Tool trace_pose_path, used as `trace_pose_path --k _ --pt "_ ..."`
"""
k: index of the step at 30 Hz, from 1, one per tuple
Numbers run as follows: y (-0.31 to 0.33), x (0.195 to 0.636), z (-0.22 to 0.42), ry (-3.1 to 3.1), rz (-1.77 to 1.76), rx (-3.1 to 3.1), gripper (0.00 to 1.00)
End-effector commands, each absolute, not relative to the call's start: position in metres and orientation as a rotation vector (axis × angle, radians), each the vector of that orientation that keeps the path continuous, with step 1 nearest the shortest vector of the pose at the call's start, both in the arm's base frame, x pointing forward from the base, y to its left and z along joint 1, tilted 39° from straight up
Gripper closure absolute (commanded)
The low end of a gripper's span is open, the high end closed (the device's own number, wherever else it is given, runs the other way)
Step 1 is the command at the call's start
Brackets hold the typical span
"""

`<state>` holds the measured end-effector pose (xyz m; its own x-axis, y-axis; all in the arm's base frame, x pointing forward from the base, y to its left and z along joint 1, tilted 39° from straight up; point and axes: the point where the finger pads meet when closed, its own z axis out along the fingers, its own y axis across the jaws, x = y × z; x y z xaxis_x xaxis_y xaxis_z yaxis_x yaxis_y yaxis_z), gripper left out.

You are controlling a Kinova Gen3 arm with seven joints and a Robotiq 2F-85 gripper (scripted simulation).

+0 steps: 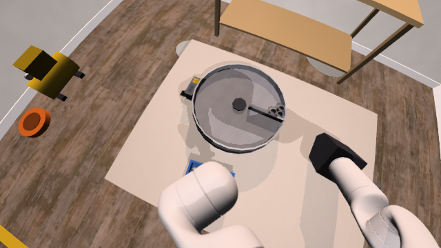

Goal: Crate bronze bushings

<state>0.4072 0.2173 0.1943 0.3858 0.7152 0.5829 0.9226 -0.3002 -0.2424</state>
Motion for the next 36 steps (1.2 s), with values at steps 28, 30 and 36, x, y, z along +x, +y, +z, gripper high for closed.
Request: trace_pose_path --k 28,30,36 --pt "0.2168 0.4077 0.1948 -1.4 -0.502 -2.106 0.0" --pt "0.2168 0.4077 0.1948 -1.4 -0.502 -2.106 0.0" --pt "0.2168 0.4077 0.1948 -1.4 -0.502 -2.106 0.0"
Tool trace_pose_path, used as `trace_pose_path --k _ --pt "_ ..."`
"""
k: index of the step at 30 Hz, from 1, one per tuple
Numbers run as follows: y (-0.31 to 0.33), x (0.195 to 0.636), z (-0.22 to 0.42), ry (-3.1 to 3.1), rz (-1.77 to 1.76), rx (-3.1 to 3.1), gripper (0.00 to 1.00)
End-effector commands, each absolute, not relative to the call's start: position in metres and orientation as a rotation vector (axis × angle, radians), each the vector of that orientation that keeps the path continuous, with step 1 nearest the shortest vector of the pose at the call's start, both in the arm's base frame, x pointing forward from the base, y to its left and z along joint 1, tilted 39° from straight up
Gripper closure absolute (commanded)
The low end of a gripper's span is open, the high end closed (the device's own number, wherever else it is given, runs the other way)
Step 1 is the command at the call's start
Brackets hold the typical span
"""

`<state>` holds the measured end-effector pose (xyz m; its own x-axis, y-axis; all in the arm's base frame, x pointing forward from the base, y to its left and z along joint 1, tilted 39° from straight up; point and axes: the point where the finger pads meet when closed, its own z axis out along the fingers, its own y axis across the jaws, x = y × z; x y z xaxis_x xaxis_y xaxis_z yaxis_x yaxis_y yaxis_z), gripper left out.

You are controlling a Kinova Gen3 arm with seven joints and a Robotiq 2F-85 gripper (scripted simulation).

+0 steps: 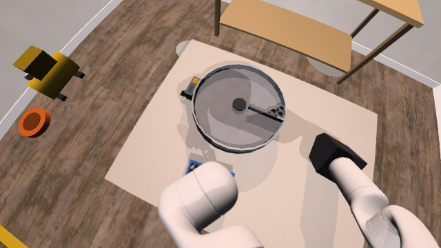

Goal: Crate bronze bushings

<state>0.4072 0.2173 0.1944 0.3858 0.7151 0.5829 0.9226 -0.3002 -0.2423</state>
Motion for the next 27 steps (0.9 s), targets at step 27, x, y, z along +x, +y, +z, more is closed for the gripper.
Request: trace_pose_path --k 27 --pt "0.2136 0.4081 0.1966 -1.655 -0.592 -1.953 0.0"
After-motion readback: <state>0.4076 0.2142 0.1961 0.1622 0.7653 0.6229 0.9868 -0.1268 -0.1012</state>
